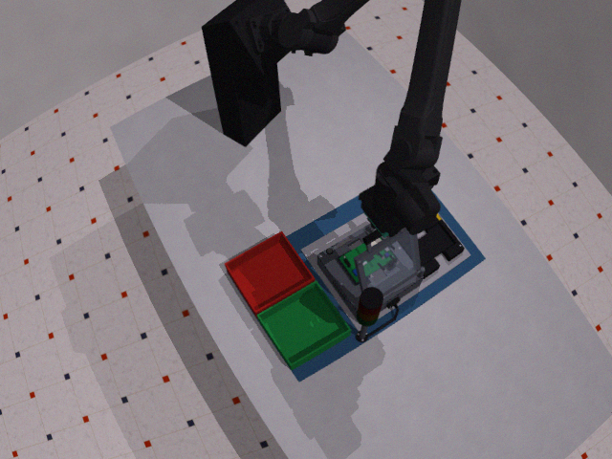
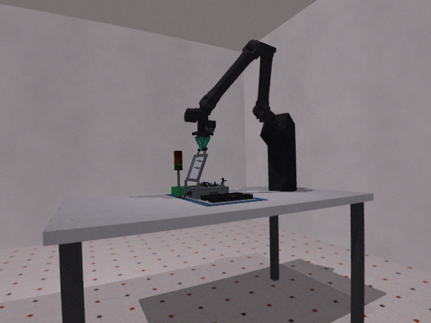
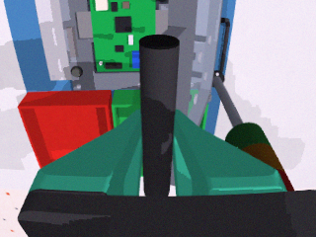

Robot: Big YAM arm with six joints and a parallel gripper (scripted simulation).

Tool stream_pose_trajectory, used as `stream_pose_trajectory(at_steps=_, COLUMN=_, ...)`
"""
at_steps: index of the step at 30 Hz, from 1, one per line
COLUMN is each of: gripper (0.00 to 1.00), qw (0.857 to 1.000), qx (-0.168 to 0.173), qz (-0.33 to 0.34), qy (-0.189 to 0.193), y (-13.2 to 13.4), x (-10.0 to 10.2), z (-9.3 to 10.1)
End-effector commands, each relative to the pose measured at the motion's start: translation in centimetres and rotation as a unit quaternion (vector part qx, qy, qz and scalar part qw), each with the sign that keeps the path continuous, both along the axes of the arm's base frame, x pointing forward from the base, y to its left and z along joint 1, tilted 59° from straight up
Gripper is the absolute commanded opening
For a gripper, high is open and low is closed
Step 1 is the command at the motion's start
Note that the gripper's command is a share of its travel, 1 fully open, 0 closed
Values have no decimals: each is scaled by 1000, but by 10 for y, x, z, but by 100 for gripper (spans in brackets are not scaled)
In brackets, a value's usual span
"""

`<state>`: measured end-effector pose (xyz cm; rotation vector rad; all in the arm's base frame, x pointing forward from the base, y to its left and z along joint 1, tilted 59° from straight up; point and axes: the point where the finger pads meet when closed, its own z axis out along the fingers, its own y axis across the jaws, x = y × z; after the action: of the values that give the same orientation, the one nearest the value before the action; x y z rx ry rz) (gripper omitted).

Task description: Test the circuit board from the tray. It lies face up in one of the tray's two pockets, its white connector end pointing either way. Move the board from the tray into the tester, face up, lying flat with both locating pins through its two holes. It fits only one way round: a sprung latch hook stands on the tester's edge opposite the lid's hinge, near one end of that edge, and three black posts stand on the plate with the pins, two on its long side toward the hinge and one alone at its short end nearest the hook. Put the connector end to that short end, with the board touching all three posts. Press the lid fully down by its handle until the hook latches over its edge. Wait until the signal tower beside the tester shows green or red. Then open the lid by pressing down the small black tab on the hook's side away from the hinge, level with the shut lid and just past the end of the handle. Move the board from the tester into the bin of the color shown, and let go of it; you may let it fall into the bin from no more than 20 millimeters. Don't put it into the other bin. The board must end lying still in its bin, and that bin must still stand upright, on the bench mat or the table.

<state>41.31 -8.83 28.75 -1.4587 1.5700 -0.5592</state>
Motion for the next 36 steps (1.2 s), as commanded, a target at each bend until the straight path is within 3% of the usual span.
stream_pose_trajectory(at_steps=1, gripper=0, qw=1000, qx=3, qz=10, qy=15, y=11, x=1, z=-22)
stream_pose_trajectory(at_steps=16, gripper=0, qw=1000, qx=7, qz=8, qy=17, y=32, x=3, z=-83)
stream_pose_trajectory(at_steps=36, gripper=0, qw=1000, qx=8, qz=8, qy=18, y=52, x=22, z=-135)
